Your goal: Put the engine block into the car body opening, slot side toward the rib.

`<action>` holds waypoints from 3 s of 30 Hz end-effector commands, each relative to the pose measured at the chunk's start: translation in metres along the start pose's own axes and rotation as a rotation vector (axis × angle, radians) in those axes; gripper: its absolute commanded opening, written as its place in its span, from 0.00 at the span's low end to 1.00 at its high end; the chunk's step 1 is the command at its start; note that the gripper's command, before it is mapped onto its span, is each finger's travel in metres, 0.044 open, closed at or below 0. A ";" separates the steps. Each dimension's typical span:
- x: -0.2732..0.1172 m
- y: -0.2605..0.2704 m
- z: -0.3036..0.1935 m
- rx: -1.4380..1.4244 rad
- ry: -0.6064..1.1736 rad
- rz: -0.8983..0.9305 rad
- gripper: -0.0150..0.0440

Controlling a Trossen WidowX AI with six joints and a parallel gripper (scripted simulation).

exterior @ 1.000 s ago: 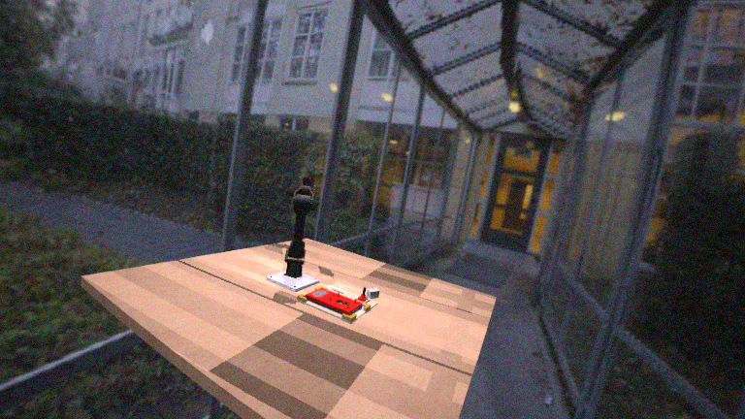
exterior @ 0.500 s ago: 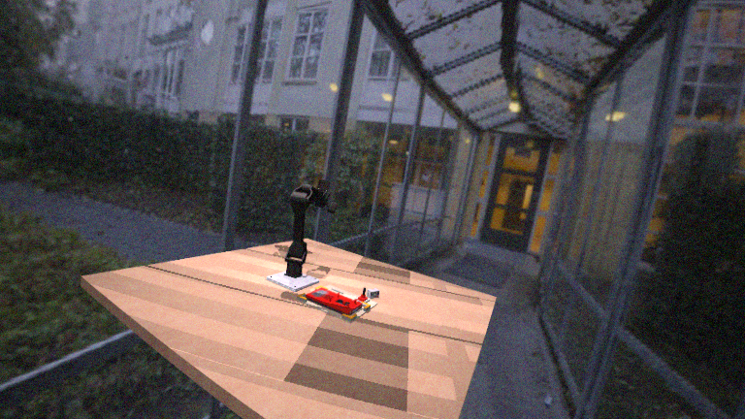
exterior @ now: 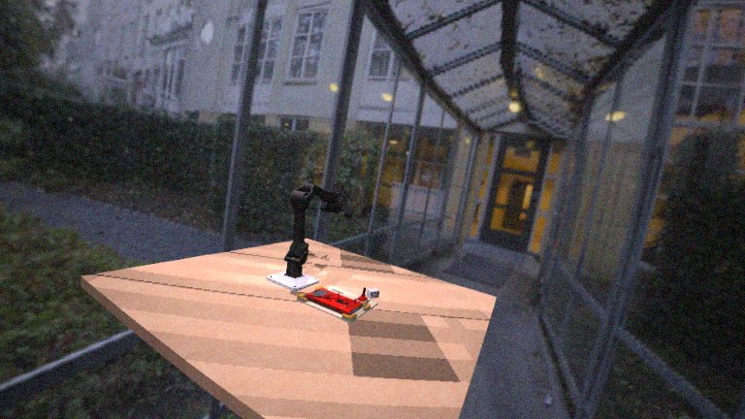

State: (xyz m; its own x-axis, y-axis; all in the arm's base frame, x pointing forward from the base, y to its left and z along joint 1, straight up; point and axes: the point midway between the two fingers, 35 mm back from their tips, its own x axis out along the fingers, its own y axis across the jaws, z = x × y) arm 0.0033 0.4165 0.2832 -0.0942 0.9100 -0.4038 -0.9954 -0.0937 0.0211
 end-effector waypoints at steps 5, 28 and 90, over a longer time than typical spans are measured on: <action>0.000 -0.069 -0.023 -0.116 0.136 -0.137 1.00; -0.090 -0.262 -0.121 -0.545 0.732 -0.229 1.00; -0.282 -0.346 -0.356 -0.758 1.097 0.435 1.00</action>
State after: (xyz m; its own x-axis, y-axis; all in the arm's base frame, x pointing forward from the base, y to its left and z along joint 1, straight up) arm 0.3822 0.0487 0.0727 0.0340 0.0160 -0.9993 -0.6040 -0.7963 -0.0333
